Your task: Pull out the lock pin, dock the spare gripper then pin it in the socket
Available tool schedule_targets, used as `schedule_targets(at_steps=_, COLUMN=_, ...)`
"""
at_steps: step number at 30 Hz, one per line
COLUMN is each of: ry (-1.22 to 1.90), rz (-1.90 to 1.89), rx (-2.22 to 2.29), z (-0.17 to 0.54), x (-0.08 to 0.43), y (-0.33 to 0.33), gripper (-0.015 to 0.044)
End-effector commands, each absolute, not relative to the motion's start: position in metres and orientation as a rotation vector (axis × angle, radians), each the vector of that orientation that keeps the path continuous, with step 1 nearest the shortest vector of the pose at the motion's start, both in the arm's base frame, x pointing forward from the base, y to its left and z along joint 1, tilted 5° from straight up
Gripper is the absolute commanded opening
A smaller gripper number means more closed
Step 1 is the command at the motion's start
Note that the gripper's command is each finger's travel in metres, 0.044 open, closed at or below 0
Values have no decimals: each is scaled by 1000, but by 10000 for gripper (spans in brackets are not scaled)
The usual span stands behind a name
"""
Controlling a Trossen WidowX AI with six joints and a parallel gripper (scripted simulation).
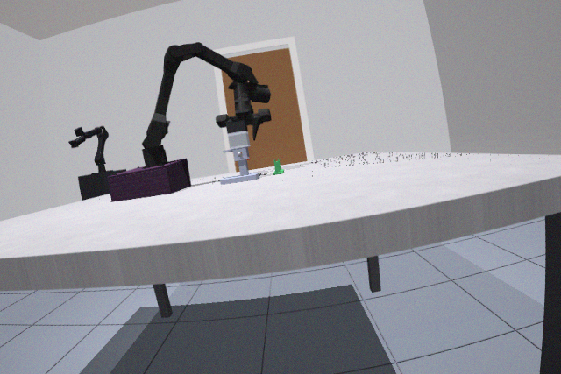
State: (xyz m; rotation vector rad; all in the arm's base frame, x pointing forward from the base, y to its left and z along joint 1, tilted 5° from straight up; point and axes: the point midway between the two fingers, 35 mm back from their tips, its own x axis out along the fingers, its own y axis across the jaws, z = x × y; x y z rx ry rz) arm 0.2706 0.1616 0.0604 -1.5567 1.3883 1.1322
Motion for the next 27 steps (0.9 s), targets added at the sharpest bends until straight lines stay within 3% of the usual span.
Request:
schedule_targets(at_steps=1, ry=1386, rz=1134, rx=-1557, z=60, x=271, y=161, gripper=357)
schedule_targets(at_steps=5, ry=1386, rz=1134, rx=-1557, z=60, x=271, y=161, gripper=440)
schedule_targets(at_steps=27, ry=1386, rz=1134, rx=-1557, z=60, x=271, y=161, gripper=440)
